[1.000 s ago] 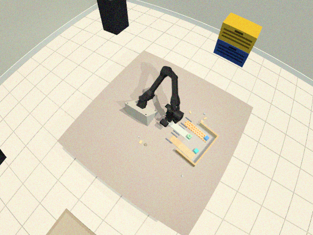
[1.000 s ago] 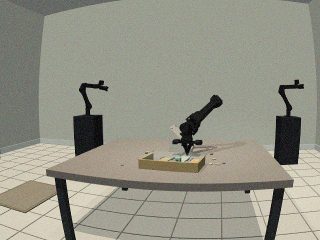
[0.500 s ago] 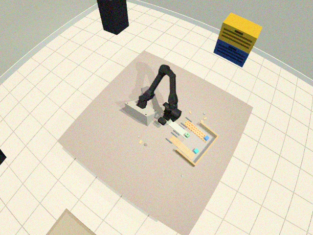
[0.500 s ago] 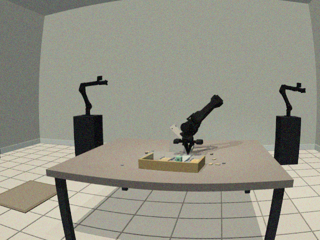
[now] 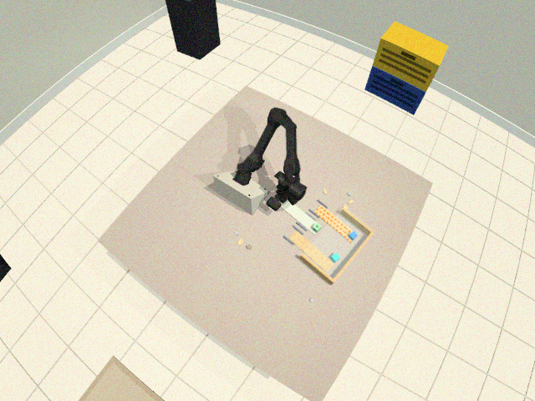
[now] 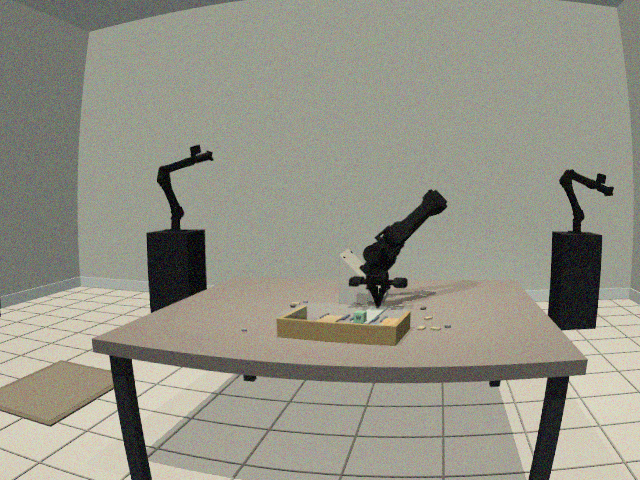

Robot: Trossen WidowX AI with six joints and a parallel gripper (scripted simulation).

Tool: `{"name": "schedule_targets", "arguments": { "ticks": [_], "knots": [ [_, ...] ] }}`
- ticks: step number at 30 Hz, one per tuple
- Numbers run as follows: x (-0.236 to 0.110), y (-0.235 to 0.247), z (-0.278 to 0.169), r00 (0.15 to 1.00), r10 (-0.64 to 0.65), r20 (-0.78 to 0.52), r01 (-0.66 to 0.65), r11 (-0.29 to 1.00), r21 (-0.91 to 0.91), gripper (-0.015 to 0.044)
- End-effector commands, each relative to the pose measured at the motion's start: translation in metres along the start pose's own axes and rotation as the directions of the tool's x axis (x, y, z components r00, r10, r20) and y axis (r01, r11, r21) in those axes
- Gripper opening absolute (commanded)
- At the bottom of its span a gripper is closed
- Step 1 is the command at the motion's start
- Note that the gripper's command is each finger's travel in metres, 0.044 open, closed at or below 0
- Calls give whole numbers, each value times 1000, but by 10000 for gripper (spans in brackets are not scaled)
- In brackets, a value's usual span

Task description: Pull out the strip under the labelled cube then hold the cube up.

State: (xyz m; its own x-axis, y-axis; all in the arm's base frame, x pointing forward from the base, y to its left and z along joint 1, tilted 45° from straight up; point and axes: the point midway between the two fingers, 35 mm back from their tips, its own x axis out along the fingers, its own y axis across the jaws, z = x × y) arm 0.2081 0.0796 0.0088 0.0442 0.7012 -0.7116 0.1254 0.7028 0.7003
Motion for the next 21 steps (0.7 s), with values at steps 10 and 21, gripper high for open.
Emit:
{"name": "schedule_targets", "arguments": {
  "ticks": [10,21],
  "knots": [
    [4,-1,-20,1000,3,-26,-2,1000,20,0],
    [4,-1,-20,1000,3,-26,-2,1000,20,0]
  ]
}}
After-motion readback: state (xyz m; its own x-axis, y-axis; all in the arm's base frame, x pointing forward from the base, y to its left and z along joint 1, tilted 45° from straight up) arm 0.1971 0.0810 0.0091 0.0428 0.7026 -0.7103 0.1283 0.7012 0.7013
